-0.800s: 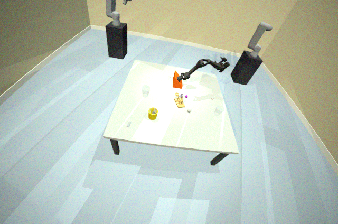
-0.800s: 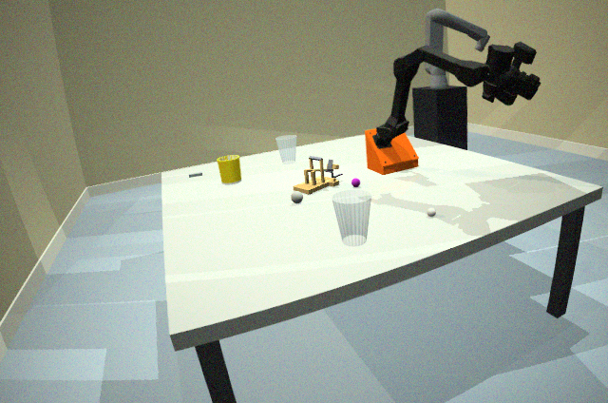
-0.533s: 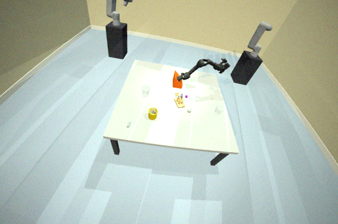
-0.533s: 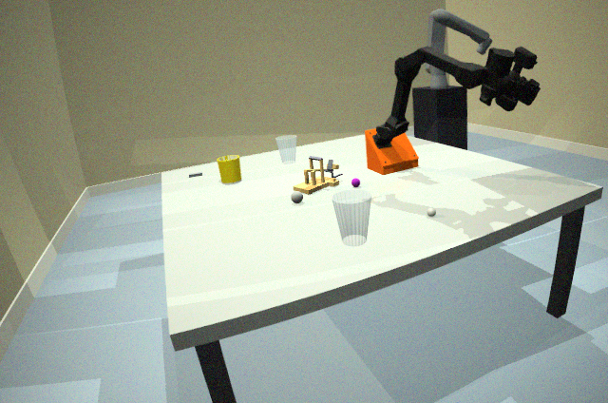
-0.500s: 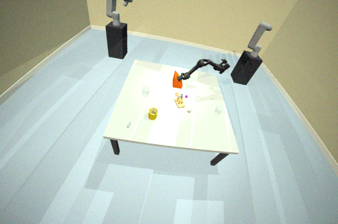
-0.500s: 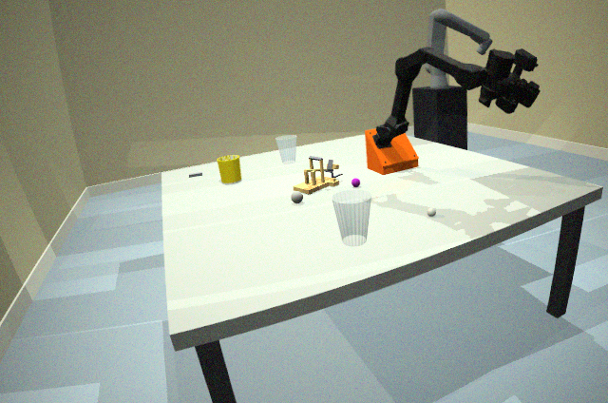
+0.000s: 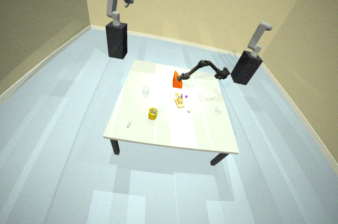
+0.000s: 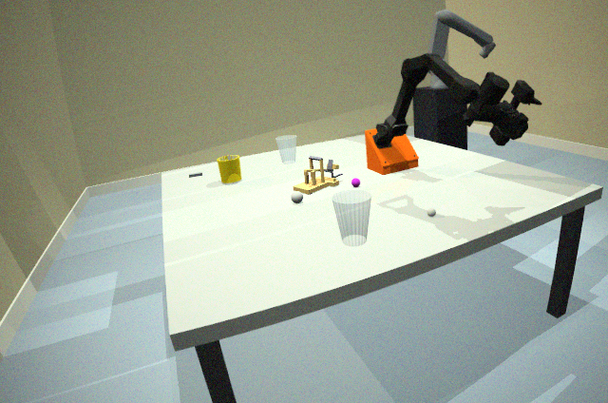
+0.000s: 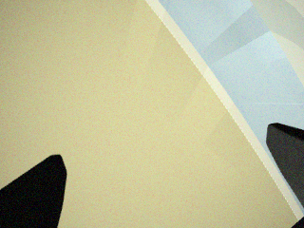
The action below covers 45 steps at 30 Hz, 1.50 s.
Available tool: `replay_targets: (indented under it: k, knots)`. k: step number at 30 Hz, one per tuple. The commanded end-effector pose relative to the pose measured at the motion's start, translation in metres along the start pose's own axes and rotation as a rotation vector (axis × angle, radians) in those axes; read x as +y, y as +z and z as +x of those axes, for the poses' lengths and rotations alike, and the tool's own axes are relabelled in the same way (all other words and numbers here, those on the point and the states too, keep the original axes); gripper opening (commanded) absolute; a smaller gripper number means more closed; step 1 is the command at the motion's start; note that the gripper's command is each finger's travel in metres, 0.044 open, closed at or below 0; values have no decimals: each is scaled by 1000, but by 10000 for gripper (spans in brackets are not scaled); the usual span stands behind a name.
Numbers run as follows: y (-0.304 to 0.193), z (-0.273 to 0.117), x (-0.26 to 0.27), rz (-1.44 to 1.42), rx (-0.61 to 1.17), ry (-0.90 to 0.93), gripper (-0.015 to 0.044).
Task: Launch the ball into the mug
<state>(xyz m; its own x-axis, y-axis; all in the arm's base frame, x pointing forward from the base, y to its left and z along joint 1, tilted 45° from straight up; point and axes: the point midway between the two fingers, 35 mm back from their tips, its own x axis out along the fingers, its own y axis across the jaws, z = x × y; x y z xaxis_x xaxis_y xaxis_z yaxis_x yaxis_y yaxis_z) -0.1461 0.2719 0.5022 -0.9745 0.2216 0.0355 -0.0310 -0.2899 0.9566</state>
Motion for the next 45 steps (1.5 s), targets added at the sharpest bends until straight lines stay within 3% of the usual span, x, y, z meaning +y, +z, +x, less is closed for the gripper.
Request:
replay_targets:
  k: [1, 17, 26, 33, 38, 45]
  knots:
    - [28, -15, -26, -6, -99, -49, 440]
    - [89, -80, -88, -101, -374, -224, 440]
    - [116, -143, -125, -139, -547, -359, 440]
    - [118, -222, -172, -48, -702, -493, 440]
    - [115, -258, -192, -23, -759, -559, 440]
    - [89, -353, -241, 24, -869, -753, 440]
